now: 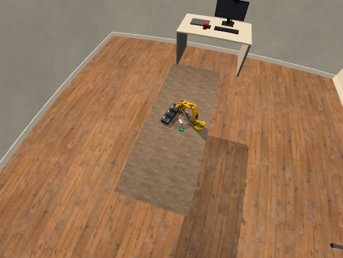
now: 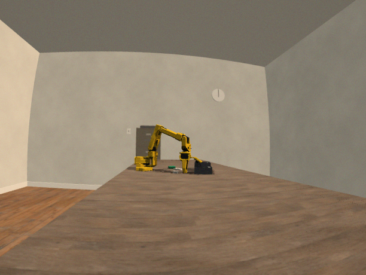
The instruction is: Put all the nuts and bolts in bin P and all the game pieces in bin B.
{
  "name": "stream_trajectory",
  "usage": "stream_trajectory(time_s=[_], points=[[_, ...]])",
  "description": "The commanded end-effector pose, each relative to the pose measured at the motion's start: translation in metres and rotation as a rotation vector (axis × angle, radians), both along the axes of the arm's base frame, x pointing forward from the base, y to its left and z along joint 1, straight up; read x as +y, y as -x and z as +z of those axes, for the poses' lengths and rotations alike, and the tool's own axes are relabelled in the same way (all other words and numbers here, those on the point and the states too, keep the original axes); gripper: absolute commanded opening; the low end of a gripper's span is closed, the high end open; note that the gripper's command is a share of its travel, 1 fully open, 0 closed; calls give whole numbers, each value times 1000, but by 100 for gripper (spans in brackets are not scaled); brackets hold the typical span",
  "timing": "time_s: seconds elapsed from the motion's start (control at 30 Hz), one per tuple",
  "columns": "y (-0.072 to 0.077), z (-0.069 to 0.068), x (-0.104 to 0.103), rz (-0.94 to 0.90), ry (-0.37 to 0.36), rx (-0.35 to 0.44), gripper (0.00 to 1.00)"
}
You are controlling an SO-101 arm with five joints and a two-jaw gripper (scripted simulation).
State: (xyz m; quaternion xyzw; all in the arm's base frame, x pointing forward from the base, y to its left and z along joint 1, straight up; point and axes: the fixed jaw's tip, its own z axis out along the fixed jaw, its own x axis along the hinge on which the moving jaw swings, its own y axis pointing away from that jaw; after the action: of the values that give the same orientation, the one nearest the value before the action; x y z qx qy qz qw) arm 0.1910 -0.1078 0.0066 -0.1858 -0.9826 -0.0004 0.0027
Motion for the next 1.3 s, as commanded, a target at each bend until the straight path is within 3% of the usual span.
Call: stream_trajectory(time_s=[0.0,0.33,1.27], points=[[-2,3,-3,0,14,-24,22],[-2,3,-3,0,14,-24,20],[-2,3,-3,0,14,-24,1]])
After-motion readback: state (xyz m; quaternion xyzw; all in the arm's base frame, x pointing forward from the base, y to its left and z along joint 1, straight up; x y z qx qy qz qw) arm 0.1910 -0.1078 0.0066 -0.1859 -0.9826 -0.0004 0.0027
